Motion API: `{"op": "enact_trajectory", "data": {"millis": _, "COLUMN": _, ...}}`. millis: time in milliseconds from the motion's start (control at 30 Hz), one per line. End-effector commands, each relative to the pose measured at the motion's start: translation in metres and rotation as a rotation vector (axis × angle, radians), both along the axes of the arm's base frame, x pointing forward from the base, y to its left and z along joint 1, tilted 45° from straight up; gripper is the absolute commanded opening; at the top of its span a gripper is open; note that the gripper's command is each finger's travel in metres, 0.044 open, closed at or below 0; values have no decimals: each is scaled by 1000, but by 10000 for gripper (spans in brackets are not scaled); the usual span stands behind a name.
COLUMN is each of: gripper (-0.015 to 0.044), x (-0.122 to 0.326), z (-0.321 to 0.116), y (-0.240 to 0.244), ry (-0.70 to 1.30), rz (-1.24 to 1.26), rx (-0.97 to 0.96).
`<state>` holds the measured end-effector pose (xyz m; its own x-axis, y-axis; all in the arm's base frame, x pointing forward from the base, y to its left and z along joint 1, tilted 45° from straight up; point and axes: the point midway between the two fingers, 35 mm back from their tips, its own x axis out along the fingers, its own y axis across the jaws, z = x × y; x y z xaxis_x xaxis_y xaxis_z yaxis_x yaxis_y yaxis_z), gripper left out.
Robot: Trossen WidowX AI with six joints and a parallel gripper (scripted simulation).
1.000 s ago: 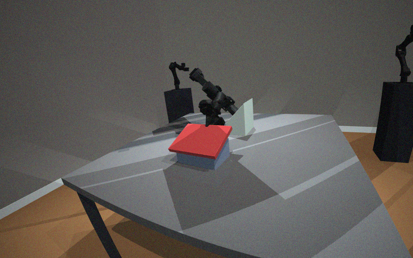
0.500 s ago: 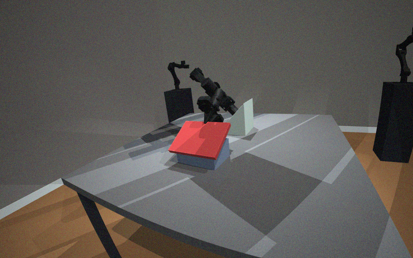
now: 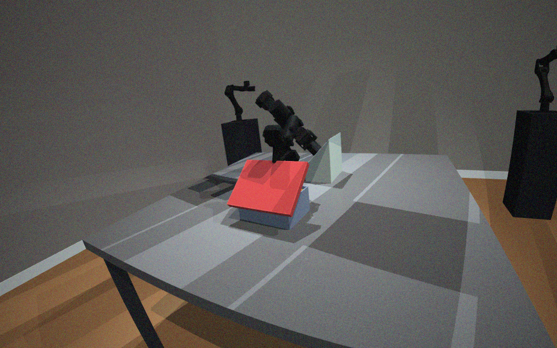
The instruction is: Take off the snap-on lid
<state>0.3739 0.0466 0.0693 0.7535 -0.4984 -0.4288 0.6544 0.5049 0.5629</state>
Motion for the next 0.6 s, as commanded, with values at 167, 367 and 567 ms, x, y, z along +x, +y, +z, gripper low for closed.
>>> {"op": "enact_trajectory", "data": {"millis": 167, "gripper": 0, "x": 12, "z": 13, "y": 12, "ry": -12, "rz": 5, "rx": 6}}
{"op": "enact_trajectory", "data": {"millis": 367, "gripper": 0, "x": 13, "z": 18, "y": 17, "ry": -12, "rz": 5, "rx": 7}}
{"op": "enact_trajectory", "data": {"millis": 567, "gripper": 0, "x": 13, "z": 24, "y": 23, "ry": -12, "rz": 5, "rx": 7}}
